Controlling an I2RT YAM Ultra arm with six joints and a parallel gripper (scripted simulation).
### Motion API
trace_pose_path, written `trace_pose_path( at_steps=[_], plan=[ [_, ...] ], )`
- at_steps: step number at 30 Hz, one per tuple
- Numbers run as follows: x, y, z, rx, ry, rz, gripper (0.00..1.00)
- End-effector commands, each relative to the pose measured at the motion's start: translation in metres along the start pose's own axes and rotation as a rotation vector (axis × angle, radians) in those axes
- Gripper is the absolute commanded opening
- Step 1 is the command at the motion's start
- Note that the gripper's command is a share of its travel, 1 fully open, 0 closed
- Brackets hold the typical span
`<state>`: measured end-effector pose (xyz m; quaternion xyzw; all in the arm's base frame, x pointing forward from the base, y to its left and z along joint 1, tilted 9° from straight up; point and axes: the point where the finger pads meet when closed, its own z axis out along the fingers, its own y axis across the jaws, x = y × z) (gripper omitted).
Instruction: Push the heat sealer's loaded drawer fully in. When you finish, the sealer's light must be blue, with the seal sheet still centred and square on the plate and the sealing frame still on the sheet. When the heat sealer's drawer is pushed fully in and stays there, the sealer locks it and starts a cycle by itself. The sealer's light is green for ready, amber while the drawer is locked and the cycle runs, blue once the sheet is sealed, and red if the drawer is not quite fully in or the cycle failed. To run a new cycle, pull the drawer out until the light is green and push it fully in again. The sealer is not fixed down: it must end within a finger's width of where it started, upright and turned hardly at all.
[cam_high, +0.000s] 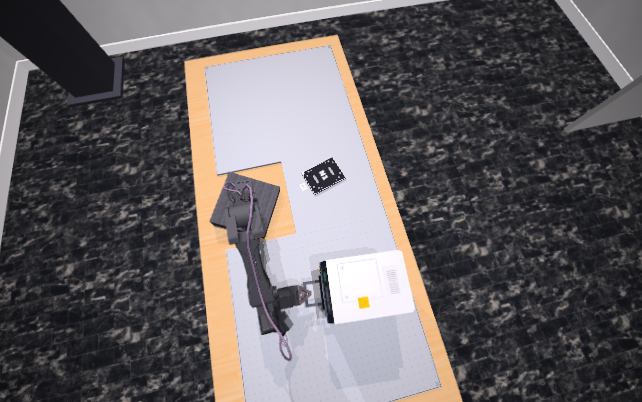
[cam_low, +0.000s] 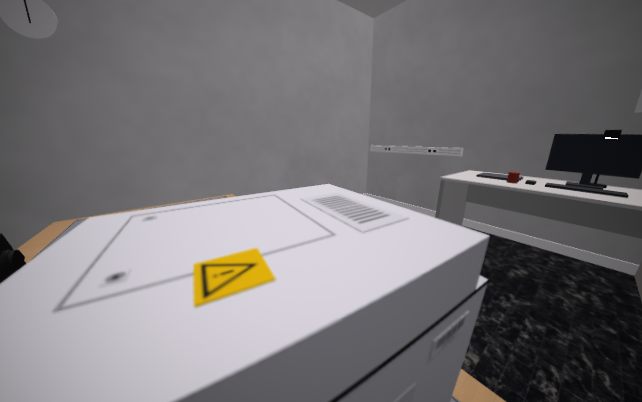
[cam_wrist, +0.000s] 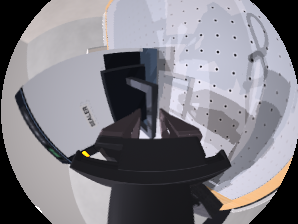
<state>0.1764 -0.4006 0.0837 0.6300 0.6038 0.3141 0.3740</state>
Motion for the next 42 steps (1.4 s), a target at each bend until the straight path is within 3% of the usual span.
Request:
trace_pose_path(
  at_steps=[1,24,42],
  plan=[
    [-0.01,0.009,-0.002,-0.021,-0.018,-0.035,0.3],
    [-0.003,0.001,-0.007,-0.01,-0.009,-0.016,0.3],
    [-0.009,0.011,-0.043,-0.018,-0.031,-0.041,0.3]
  ],
)
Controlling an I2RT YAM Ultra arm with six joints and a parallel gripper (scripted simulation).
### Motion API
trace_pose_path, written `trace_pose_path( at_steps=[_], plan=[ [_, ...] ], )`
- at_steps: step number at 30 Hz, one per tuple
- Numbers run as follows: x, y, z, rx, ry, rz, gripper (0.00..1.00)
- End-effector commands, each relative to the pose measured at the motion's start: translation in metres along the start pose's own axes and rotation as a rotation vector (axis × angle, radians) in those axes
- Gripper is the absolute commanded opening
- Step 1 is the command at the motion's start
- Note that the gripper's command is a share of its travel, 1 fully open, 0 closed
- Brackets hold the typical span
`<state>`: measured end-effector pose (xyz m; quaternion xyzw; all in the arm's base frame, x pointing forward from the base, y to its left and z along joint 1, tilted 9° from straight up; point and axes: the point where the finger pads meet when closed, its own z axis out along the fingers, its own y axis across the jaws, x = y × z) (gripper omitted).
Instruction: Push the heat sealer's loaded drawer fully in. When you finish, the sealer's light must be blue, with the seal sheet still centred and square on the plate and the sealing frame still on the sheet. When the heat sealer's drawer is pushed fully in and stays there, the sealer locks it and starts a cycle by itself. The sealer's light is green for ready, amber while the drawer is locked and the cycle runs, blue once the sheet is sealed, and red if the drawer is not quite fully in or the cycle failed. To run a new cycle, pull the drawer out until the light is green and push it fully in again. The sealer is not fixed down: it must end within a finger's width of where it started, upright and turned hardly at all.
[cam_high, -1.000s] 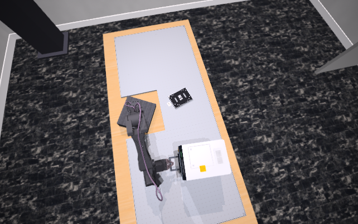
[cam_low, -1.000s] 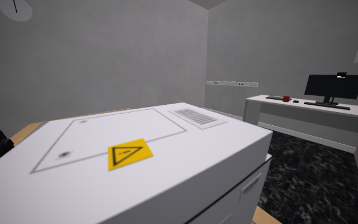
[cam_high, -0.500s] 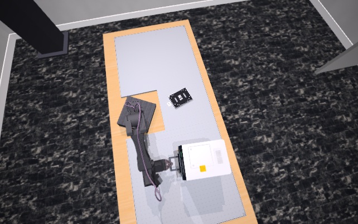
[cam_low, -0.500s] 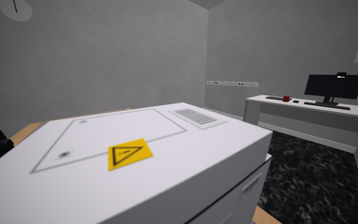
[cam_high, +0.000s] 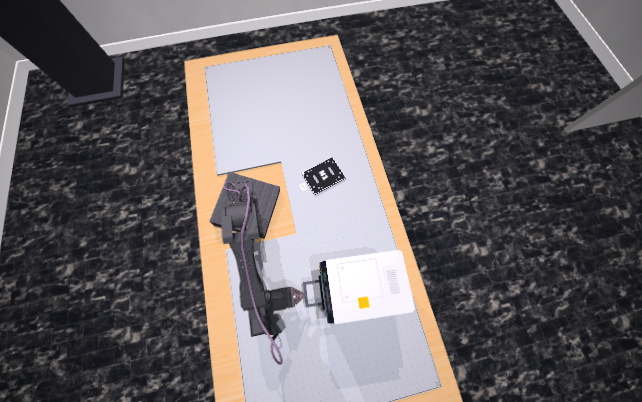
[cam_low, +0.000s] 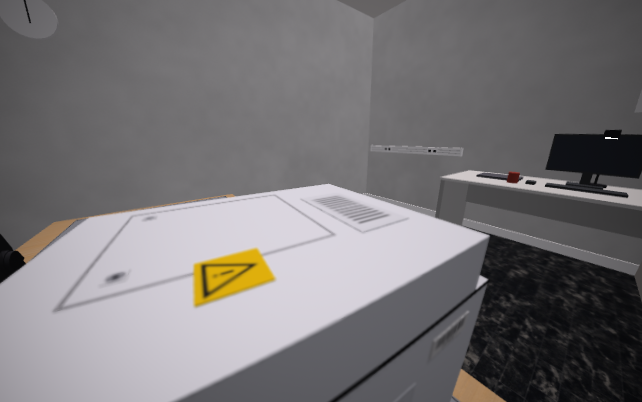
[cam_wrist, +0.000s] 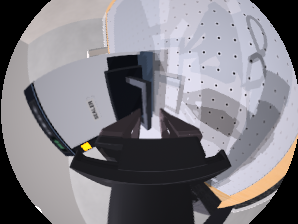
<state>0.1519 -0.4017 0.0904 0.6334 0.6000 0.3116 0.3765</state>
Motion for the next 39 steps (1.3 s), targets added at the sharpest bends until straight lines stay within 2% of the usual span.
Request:
trace_pose_path(
  at_steps=[1,28,39],
  plan=[
    [-0.006,0.018,-0.02,-0.019,-0.02,-0.046,0.3],
    [-0.005,0.017,-0.059,-0.015,-0.021,-0.046,0.3],
    [-0.004,0.006,-0.066,-0.016,-0.003,-0.015,0.3]
  ],
)
